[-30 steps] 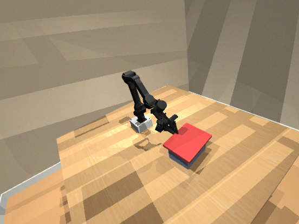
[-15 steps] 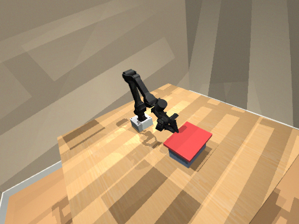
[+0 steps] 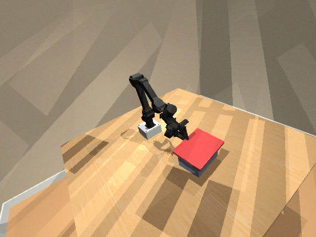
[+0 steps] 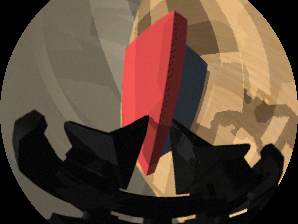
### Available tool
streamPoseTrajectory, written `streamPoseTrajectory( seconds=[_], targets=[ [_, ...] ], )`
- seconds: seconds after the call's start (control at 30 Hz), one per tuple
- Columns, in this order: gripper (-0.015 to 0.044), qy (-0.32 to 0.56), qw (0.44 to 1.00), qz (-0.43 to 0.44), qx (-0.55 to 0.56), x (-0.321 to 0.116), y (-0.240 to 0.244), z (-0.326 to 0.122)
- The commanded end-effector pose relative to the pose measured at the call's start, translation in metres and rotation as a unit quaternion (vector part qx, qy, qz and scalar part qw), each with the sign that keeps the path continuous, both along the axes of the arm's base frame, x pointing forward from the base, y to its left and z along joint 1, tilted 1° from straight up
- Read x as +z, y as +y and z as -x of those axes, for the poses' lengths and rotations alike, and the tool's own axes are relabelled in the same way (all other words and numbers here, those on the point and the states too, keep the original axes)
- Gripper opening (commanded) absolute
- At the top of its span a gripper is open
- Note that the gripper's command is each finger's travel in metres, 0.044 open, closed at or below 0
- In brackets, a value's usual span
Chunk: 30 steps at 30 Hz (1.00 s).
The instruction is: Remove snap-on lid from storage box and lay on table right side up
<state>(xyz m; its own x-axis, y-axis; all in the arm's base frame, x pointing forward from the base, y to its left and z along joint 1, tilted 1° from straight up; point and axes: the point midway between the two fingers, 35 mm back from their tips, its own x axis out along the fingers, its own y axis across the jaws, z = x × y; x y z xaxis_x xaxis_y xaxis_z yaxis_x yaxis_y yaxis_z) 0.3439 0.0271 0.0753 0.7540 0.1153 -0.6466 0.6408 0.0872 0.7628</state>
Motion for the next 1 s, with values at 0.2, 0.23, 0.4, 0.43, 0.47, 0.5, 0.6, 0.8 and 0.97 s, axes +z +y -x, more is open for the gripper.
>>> streamPoseTrajectory(
  seconds=[0.2,0.23,0.4,0.43,0.47,0.5,0.6,0.8,0.97],
  targets=[
    [0.0000,-0.004,1.000,0.000,-0.002,0.016,0.000,-0.002],
    [0.0000,-0.004,1.000,0.000,-0.002,0.017,0.000,-0.003],
    [0.0000,-0.004,1.000,0.000,-0.002,0.024,0.000,-0.004],
    [0.0000,-0.004,1.000,0.000,-0.002,0.025,0.000,-0.004],
    [0.0000,-0.004,1.000,0.000,-0.002,0.026,0.000,-0.004],
    [0.0000,-0.004,1.000,0.000,-0.002,0.028,0.000,-0.005],
    [0.0000,-0.004,1.000,0.000,-0.002,0.032,0.000,-0.006],
    [0.0000,-0.004,1.000,0.000,-0.002,0.040,0.001,-0.008],
    [0.0000,-0.004,1.000,0.000,-0.002,0.046,0.001,-0.011]
  ],
)
